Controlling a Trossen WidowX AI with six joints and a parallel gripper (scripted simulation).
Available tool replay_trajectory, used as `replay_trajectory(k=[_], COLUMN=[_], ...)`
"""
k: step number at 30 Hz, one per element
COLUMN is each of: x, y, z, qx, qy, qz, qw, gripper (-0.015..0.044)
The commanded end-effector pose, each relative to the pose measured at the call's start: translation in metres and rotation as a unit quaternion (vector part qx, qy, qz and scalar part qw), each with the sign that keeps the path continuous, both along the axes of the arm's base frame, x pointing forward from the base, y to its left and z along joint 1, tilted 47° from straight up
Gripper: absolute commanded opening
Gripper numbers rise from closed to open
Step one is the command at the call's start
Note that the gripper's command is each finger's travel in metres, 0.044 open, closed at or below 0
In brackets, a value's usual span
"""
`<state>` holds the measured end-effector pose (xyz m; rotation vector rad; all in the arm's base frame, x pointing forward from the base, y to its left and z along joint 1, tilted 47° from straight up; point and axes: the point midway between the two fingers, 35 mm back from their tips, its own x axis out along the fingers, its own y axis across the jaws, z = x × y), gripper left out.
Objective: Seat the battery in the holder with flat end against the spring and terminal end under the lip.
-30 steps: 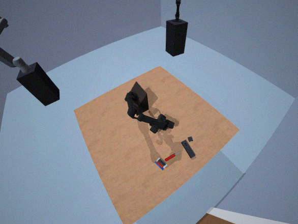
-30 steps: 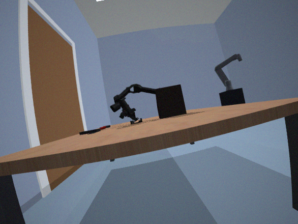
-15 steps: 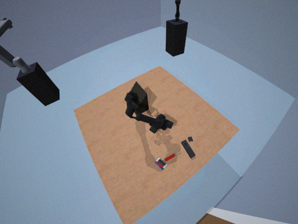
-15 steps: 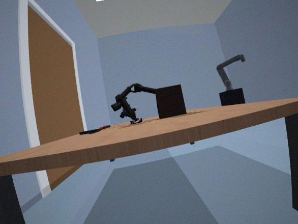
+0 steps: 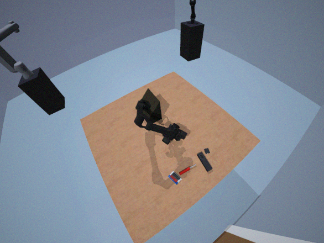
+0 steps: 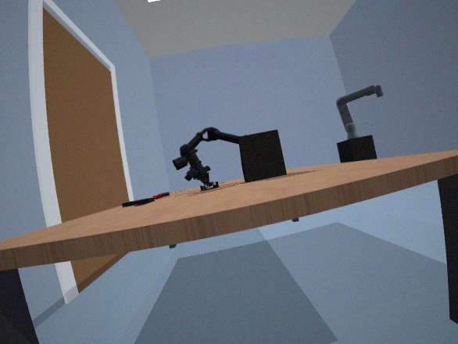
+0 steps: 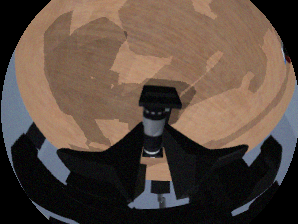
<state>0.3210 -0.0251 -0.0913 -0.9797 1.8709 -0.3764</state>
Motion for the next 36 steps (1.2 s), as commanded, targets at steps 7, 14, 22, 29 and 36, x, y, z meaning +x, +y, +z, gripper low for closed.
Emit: replay_trajectory(k=[7,14,22,29,36], x=[0.0013,0.0003,-0.001,-0.0021,-0.0033], y=[-0.001,-0.0022,-0.0036,-0.005,-0.0064], z=[-0.0041,-0.0039,-0.0032,-0.0024,-0.0014], qx=[0.014,0.022,0.03,0.037,0.043], qy=[-0.015,-0.022,-0.03,-0.037,-0.045], qz=[0.013,0.021,0.031,0.04,0.05], qw=[1.0,0.999,0.999,0.998,0.997], gripper=[0.0068,0.0068,0.0068,0.0068,0.0068])
